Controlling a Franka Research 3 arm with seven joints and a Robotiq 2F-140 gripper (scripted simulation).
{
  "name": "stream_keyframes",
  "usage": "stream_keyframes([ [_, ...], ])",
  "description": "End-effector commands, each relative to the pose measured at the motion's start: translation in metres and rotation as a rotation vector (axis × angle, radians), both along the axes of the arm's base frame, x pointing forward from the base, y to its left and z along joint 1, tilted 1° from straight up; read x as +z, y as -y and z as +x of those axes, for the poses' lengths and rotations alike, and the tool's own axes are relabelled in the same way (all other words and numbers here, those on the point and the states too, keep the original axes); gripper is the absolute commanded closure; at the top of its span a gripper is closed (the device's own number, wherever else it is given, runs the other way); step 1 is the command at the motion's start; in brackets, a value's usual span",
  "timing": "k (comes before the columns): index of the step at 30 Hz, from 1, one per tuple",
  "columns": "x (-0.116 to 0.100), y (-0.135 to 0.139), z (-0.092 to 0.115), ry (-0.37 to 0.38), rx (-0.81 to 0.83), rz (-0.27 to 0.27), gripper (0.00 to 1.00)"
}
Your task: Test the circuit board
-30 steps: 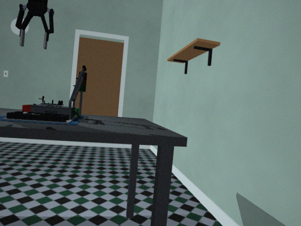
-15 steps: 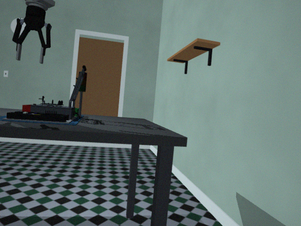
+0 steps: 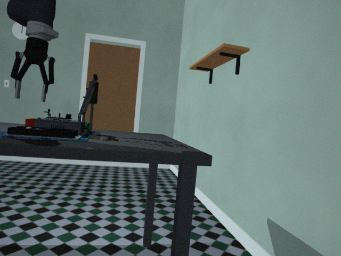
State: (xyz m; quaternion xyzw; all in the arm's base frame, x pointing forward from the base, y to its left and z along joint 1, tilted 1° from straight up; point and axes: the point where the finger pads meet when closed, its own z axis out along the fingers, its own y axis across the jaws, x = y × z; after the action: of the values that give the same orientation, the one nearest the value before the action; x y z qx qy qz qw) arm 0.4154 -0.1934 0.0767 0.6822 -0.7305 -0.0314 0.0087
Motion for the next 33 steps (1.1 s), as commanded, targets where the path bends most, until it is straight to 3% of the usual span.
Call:
stream_keyframes([
  [1, -0.012, 0.005, 0.015, 0.051, 0.033, -0.016, 0.42],
  [14, -0.057, 0.004, 0.014, 0.051, 0.033, -0.016, 0.42],
  [33, -0.062, 0.004, 0.014, 0.051, 0.033, -0.016, 0.42],
])
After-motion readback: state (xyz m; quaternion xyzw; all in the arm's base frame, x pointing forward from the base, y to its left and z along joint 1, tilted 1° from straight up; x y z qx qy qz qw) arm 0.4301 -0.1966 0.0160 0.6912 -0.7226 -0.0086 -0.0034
